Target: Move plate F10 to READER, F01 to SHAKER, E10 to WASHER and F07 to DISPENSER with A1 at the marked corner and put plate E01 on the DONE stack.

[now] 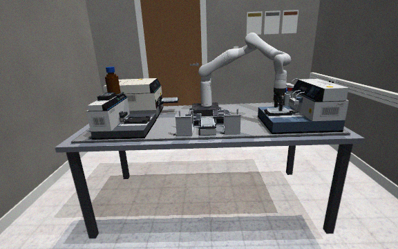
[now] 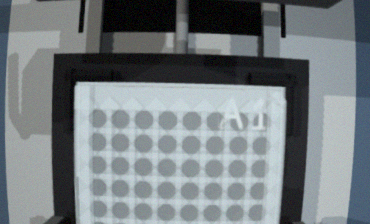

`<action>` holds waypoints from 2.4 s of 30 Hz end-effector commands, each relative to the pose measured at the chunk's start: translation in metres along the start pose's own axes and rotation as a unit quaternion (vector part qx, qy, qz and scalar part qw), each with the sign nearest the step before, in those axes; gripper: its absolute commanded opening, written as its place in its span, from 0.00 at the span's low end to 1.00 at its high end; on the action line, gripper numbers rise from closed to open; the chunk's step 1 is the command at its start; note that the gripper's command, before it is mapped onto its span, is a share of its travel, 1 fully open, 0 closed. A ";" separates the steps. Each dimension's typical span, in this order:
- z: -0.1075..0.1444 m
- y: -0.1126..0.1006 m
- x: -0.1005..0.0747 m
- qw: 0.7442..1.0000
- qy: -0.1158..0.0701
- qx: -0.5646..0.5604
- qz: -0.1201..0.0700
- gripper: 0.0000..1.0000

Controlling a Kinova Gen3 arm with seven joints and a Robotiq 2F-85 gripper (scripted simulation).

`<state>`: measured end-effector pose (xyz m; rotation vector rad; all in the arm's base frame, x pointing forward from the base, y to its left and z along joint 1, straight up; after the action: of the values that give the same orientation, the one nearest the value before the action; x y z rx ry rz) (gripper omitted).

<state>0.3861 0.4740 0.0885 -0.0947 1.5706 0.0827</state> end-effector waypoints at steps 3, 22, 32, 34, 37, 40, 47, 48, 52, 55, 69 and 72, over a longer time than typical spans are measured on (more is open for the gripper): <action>0.001 0.000 0.003 1.000 0.000 -0.001 0.003 1.00; 0.001 0.000 0.008 1.000 0.000 0.000 0.002 1.00; 0.001 0.000 0.007 1.000 0.000 0.000 0.002 1.00; 0.001 0.000 0.007 1.000 0.000 0.000 0.002 1.00; 0.001 0.000 0.006 1.000 0.000 0.000 0.001 0.94; 0.001 0.000 0.006 1.000 0.000 0.000 0.001 0.94; 0.001 0.000 0.006 1.000 0.000 0.000 0.001 0.94; 0.001 0.000 0.006 1.000 0.000 0.000 0.001 0.94; 0.001 0.000 0.006 1.000 0.000 0.000 0.001 0.94; 0.001 0.000 0.006 1.000 0.000 0.000 0.001 0.94; 0.001 0.000 0.006 1.000 0.000 0.000 0.001 0.94; 0.001 0.000 0.006 1.000 0.000 0.000 0.001 0.94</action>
<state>0.3860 0.4738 0.0822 -0.0944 1.5712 0.0825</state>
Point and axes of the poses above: the point where the finger pads meet when closed, its own x axis out along the fingers, its own z axis across the jaws, y = z × x, the point moved 3 cm from there along -x, back along the fingers, and after that the axes turned 6 degrees about -x, right-handed, at the moved point
